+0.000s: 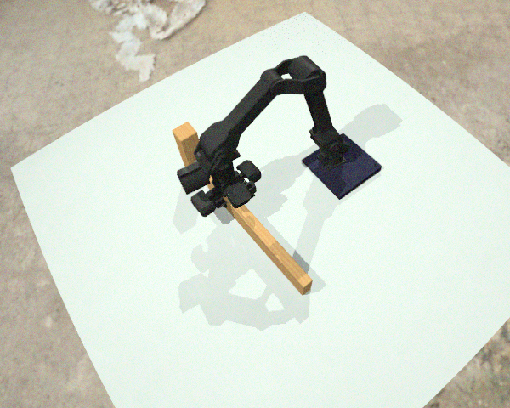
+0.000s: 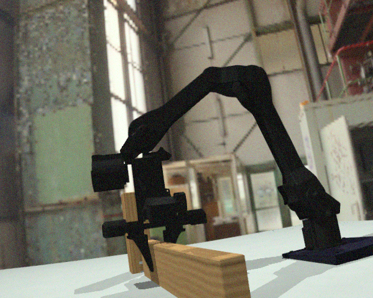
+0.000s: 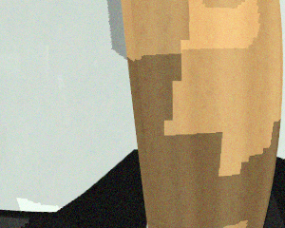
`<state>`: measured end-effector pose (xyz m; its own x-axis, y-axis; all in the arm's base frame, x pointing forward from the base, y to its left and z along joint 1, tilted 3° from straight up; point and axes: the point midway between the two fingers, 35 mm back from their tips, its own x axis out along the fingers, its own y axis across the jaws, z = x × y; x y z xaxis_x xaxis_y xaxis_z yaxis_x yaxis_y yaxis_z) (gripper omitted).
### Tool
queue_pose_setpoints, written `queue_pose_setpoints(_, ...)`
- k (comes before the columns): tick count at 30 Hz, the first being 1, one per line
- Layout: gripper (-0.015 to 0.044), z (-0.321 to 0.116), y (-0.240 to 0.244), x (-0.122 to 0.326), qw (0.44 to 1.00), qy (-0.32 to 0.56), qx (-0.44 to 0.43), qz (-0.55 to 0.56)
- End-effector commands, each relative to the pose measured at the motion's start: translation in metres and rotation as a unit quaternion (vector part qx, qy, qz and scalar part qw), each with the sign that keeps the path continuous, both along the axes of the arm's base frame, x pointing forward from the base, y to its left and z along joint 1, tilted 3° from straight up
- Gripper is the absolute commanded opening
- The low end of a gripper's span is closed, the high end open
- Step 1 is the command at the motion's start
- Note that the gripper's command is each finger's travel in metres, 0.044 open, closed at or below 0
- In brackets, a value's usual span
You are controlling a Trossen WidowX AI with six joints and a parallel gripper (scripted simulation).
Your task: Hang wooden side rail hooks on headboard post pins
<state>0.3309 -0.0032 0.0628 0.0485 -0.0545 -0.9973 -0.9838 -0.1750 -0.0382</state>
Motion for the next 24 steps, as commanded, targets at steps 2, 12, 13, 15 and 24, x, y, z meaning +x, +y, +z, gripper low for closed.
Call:
queue_pose_setpoints(2, 0.0000, 0.0005, 0.0010, 0.0068, 1.000, -0.006, 0.002, -0.002)
queue_pose_setpoints(12, 0.0000, 0.0008, 0.0016, 0.0110, 1.000, -0.006, 0.002, -0.002)
queue_pose_setpoints(13, 0.0000, 0.0008, 0.0017, 0.0115, 1.000, -0.006, 0.002, -0.002)
queue_pose_setpoints(15, 0.0000, 0.0009, 0.0018, 0.0123, 1.000, -0.006, 0.002, -0.002)
queue_pose_setpoints(24, 0.0000, 0.0005, 0.0010, 0.0072, 1.000, 0.000, 0.000, 0.001)
